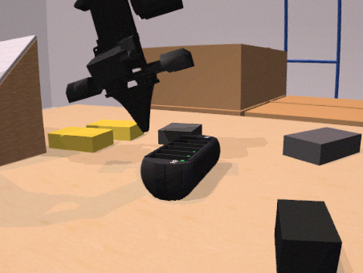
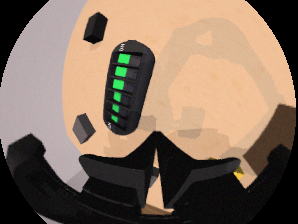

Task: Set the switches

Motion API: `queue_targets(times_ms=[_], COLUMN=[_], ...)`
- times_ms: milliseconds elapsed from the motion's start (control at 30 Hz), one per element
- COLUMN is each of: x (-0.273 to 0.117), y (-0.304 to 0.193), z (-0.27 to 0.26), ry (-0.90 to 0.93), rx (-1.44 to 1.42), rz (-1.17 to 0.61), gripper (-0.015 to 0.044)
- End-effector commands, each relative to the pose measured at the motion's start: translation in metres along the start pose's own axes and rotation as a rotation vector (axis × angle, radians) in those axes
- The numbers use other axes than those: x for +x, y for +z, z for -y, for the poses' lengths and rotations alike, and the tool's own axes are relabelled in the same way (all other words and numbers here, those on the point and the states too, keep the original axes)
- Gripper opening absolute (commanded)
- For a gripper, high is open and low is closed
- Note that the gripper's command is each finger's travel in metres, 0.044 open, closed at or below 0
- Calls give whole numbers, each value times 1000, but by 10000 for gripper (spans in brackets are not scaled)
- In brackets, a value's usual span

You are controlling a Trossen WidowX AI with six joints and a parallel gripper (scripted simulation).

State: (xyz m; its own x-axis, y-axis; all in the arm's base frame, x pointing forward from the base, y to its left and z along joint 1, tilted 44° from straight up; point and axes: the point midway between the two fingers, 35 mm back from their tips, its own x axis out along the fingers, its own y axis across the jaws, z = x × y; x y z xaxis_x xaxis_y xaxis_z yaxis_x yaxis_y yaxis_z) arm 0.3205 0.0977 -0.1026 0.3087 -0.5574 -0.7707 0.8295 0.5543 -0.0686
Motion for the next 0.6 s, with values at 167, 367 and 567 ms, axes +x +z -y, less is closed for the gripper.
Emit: queue_targets(times_ms=[167, 367, 567], x=[5, 10, 14], y=[23, 40, 59], z=[-45, -68, -87], ry=[-70, -123, -174], rx=[74, 115, 154], rz=[40, 66, 93], gripper=[0, 0, 0])
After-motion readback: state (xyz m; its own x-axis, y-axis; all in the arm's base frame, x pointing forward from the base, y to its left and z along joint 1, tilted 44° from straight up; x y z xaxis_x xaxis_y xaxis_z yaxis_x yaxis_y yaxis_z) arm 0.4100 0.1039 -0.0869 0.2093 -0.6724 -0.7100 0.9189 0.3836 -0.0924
